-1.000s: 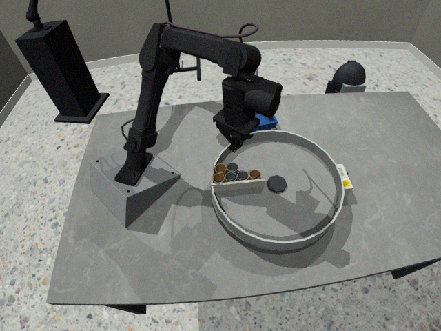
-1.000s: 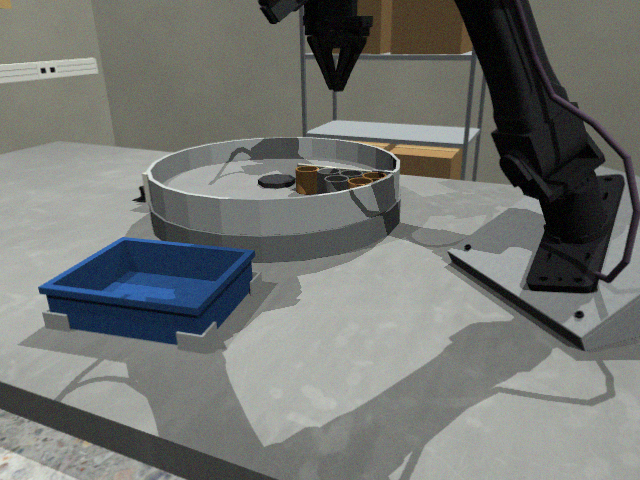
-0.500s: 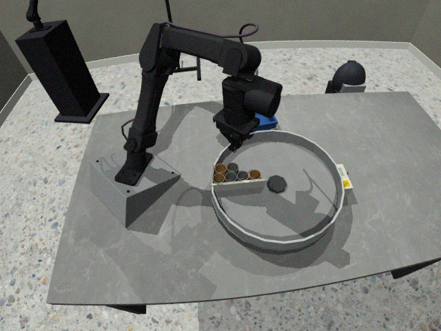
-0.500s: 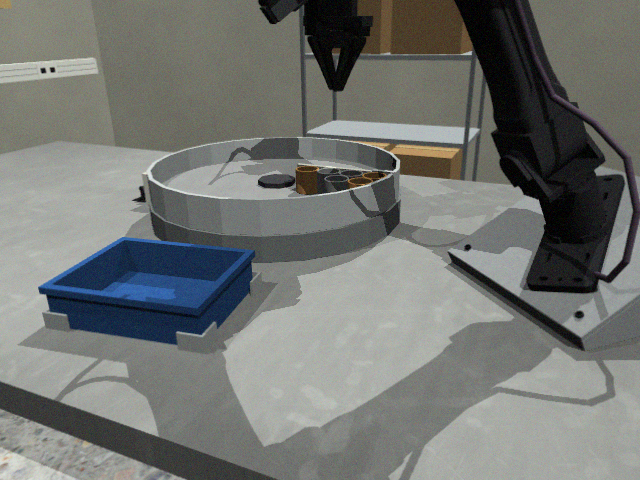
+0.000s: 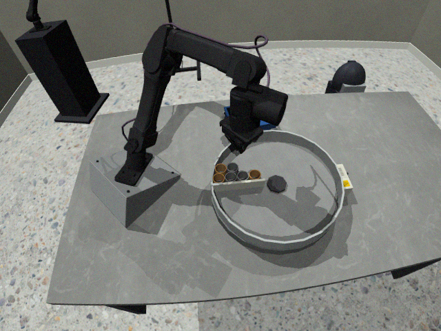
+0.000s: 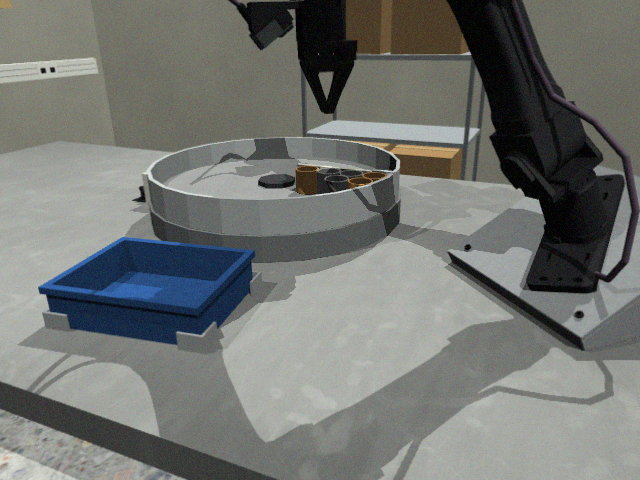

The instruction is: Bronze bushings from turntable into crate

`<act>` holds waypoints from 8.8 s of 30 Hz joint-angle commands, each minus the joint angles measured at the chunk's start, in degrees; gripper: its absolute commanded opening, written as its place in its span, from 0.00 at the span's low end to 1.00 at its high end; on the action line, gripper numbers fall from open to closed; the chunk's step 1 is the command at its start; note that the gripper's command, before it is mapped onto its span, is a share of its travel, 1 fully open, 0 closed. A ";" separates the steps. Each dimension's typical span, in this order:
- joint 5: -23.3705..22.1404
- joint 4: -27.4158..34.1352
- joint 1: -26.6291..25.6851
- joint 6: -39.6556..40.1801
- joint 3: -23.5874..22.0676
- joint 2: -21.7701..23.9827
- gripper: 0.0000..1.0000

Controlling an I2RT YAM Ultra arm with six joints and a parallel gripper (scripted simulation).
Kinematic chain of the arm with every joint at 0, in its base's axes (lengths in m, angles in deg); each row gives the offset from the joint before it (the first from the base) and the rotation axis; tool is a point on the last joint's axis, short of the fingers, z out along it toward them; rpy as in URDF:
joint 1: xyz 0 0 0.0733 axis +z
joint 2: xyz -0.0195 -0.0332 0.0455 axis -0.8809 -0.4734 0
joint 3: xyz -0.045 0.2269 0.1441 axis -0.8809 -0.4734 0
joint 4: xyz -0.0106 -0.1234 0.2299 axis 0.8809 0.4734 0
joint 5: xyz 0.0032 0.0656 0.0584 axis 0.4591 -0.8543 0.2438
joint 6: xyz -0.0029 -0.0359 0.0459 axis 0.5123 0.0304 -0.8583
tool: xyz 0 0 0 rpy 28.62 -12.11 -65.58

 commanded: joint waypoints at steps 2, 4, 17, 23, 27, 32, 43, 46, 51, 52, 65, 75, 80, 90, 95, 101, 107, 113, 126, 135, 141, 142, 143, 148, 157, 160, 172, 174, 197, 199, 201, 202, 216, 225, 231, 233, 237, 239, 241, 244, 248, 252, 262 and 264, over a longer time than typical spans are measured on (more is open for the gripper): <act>0.24 -5.40 2.42 -12.25 -1.83 -2.00 0.15; 0.34 -7.23 3.63 -16.99 -2.25 -2.95 0.15; 1.77 -14.64 8.17 -34.53 -3.77 -6.07 0.15; 1.19 -15.15 7.52 -35.40 -2.76 -4.28 0.15; 1.23 -15.23 7.54 -35.47 -2.80 -4.52 0.15; 1.24 -14.90 7.55 -35.49 -2.82 -4.51 0.15; 1.24 -14.90 7.55 -35.30 -2.82 -4.51 0.15; 1.24 -14.90 7.55 -35.30 -2.82 -4.51 0.15; 1.24 -14.90 7.55 -35.30 -2.82 -4.51 0.15; 1.24 -14.90 7.55 -35.30 -2.82 -4.51 0.15; 0.97 -13.86 6.91 -34.22 -0.87 -5.72 0.15; 0.96 -14.27 6.90 -34.36 -0.82 -5.61 0.15; 0.96 -14.27 6.90 -34.36 -0.82 -5.61 0.15; 0.96 -14.27 6.90 -34.36 -0.82 -5.61 0.15; 0.96 -14.27 6.90 -34.36 -0.82 -5.61 0.15; 0.96 -14.26 6.90 -34.36 -0.82 -5.65 0.15; 0.90 -13.89 6.80 -34.22 -0.28 -7.29 0.15; 0.92 -14.01 6.82 -34.26 -0.21 -5.97 0.15; 0.92 -14.01 6.82 -34.27 -0.21 -5.97 0.15; 0.92 -14.01 6.82 -34.27 -0.21 -5.97 0.15; 0.92 -14.01 6.82 -34.27 -0.21 -5.97 0.15; 0.92 -14.01 6.82 -34.27 -0.21 -5.97 0.15; 0.92 -14.01 6.82 -34.27 -0.21 -5.97 0.15; 0.91 -13.92 6.81 -34.27 -0.15 -6.27 0.15; 0.90 -13.68 6.79 -34.27 0.06 -7.42 0.15; 0.90 -13.68 6.79 -34.27 0.06 -7.42 0.15; 0.90 -13.68 6.79 -34.27 0.06 -7.42 0.15; 0.90 -13.68 6.79 -34.27 0.06 -7.42 0.15; 0.90 -13.78 6.80 -34.26 0.40 -7.11 0.15; 0.90 -13.78 6.80 -34.26 0.40 -7.11 0.15; 0.90 -13.78 6.80 -34.26 0.41 -7.12 0.15; 0.90 -13.78 6.80 -34.26 0.41 -7.12 0.15; 0.90 -13.78 6.80 -34.26 0.41 -7.12 0.15; 0.90 -13.78 6.80 -34.26 0.41 -7.12 0.15; 0.90 -13.78 6.80 -34.26 0.41 -7.12 0.15; 0.90 -13.78 6.80 -34.26 0.41 -7.12 0.15; 1.26 -16.69 8.32 -35.46 -3.76 -6.86 0.15; 1.64 -18.76 9.14 -36.06 -5.64 -6.97 0.15; 1.69 -19.98 9.47 -36.45 -6.65 -7.22 0.15; 1.59 -20.18 8.34 -36.52 -4.41 -6.29 0.15; 1.41 -20.26 8.36 -36.51 -4.42 -6.45 0.15; 1.43 -20.30 8.37 -36.27 -4.42 -6.46 0.15; 1.42 -20.01 8.37 -36.28 -4.42 -6.48 0.15; 1.42 -20.01 8.37 -36.28 -4.42 -6.48 0.15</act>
